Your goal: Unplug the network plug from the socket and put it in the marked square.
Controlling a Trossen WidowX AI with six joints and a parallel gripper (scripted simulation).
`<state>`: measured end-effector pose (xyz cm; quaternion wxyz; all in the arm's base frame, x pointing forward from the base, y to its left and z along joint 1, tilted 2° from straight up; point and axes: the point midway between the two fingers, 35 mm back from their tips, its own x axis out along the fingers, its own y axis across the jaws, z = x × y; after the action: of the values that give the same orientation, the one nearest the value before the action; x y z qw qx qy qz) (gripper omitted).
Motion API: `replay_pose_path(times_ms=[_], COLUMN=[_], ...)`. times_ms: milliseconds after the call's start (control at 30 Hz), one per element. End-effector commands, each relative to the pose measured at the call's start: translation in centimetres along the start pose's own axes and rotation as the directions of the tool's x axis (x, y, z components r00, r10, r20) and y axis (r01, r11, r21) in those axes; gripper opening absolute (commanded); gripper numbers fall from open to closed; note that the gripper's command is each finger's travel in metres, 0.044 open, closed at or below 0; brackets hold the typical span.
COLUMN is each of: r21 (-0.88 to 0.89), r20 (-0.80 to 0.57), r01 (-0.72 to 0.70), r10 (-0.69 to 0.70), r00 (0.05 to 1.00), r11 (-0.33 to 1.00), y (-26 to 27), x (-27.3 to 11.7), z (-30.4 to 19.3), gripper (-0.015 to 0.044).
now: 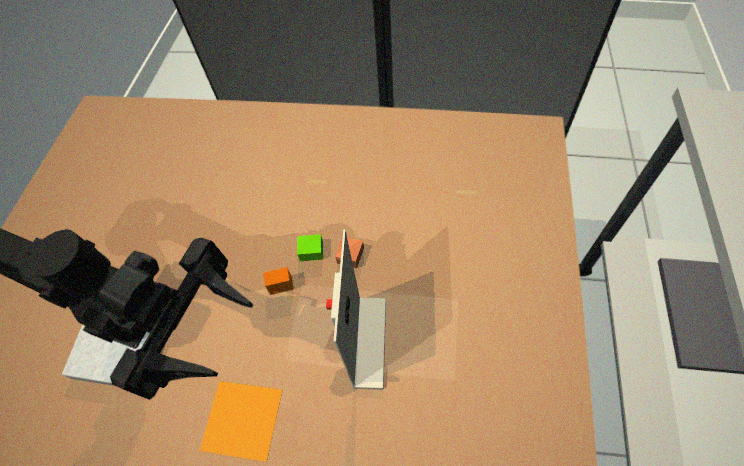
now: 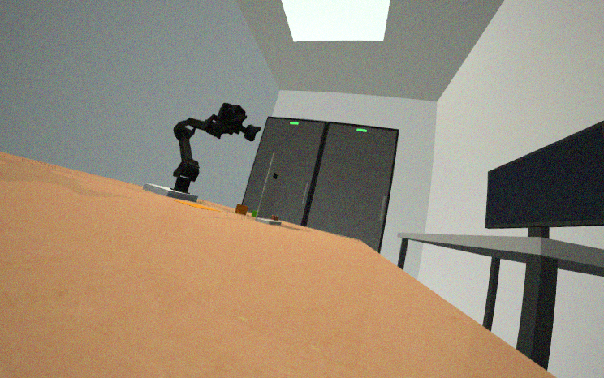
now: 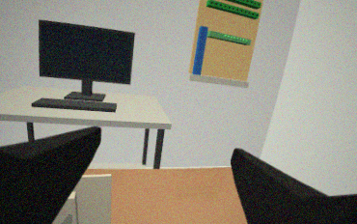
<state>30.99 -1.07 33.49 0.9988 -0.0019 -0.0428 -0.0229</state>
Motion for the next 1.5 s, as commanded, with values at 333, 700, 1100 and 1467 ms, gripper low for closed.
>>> replay_pose_path(times_ms=[333,700,1100,1467], r21=[0.325,0.660,0.912,0.998], r20=[-0.013,-0.029,-0.044,-0.056], r01=[-0.114,-0.183,-0.133,0.033], r10=[0.125,0.268,0.416,0.542], r00=[0.992,0.963,0.908,0.839], r11=[0.939,0.729,0.387,0.052], y=[1.6,3.4,5.4,7.1], x=[-0.1,-1.2,-3.8,-7.1], z=[-3.9,-8.4,-13.0,-16.6], gripper=[0.0156,0.0156,0.0156,0.0156])
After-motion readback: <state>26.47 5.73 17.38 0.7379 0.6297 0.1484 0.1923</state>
